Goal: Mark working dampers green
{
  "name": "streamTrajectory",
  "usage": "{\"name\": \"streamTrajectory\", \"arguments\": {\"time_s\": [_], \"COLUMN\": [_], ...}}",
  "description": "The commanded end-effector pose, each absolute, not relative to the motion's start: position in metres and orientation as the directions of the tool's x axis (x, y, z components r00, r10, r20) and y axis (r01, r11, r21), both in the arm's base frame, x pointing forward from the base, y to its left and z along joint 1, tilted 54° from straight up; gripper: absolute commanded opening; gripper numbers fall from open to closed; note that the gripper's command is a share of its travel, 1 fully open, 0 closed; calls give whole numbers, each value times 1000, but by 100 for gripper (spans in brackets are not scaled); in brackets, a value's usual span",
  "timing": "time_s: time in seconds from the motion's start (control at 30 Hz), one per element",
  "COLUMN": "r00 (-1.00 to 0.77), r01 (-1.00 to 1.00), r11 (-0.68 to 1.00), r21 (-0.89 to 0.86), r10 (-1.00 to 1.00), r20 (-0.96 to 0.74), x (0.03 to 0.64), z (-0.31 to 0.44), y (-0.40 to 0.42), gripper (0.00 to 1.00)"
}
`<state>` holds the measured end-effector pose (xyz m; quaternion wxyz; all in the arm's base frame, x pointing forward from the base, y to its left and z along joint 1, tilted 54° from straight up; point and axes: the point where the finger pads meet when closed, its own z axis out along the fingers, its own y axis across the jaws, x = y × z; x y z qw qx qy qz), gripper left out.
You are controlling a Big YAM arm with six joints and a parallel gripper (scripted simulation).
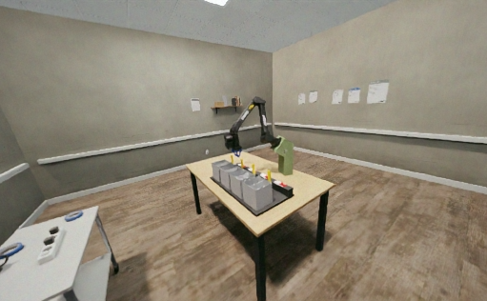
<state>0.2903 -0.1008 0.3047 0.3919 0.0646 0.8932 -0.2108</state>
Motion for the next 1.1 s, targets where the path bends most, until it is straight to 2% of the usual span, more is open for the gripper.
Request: {"name": "streamTrajectory", "arguments": {"time_s": [0.0, 0.27, 0.37, 0.4, 1.07], "r00": [-656, -655, -637, -666, -646], "r01": [299, 316, 329, 329, 333], "r11": [904, 894, 892, 888, 888], "r21": [-304, -317, -310, -322, -317], "r10": [-37, -37, -33, -24, -30], "r20": [-754, -755, -770, -746, -763], "x": [311, 344, 338, 332, 339], "z": [345, 389, 397, 375, 388], "y": [-92, -81, -83, -87, -87], "gripper": [36, 36, 36, 36, 36]}}
